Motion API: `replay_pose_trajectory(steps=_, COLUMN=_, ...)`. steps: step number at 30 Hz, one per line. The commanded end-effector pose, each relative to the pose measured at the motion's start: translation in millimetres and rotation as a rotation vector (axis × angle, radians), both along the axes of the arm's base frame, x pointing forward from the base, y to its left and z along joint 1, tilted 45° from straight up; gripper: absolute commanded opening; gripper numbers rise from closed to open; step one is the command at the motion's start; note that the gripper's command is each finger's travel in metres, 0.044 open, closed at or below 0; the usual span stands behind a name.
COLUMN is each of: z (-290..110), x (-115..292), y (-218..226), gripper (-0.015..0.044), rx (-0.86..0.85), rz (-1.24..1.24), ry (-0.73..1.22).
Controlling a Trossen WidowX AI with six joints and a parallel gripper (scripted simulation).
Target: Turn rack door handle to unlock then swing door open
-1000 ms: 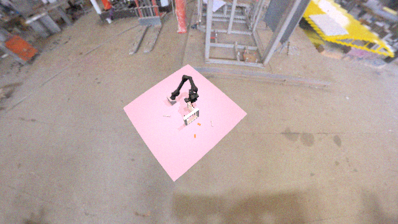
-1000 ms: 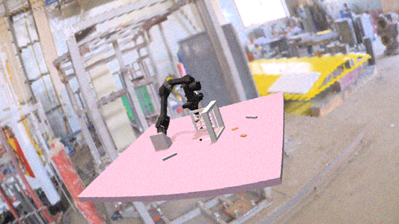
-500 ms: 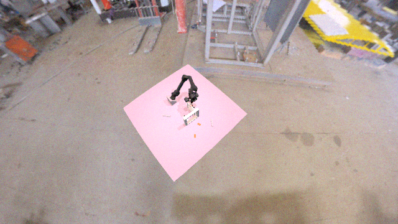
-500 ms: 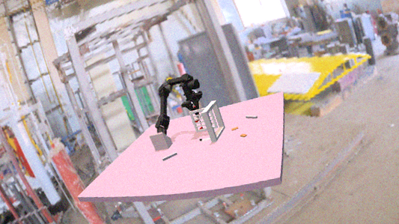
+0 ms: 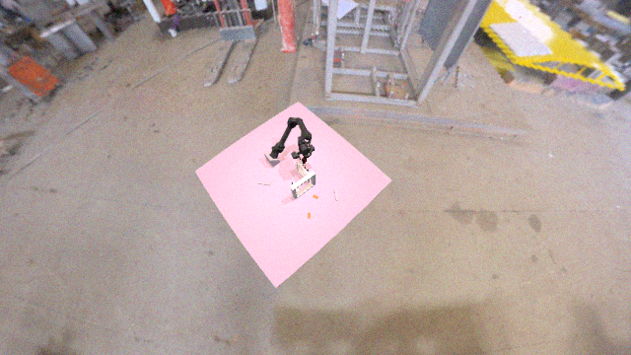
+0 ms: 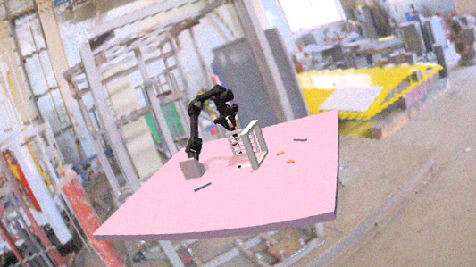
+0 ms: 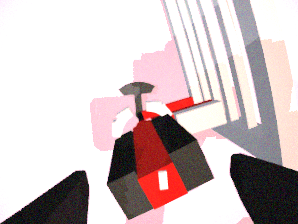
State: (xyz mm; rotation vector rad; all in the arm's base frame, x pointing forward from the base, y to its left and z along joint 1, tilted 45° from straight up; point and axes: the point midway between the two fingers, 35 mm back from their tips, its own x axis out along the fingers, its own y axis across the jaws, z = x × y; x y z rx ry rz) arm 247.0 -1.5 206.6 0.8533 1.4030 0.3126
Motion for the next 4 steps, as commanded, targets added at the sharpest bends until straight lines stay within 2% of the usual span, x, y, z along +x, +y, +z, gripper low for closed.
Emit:
replay_pose_trajectory(steps=1, z=8.1, x=-2.4, y=-6.1, gripper=0.0300, rx=-0.021, rz=-0.029, ry=-0.020)
replay_pose_trajectory(steps=4, z=11.9, x=-3.7, y=-9.5, gripper=0.0300, rx=-0.028, rz=-0.045, ry=-0.029)
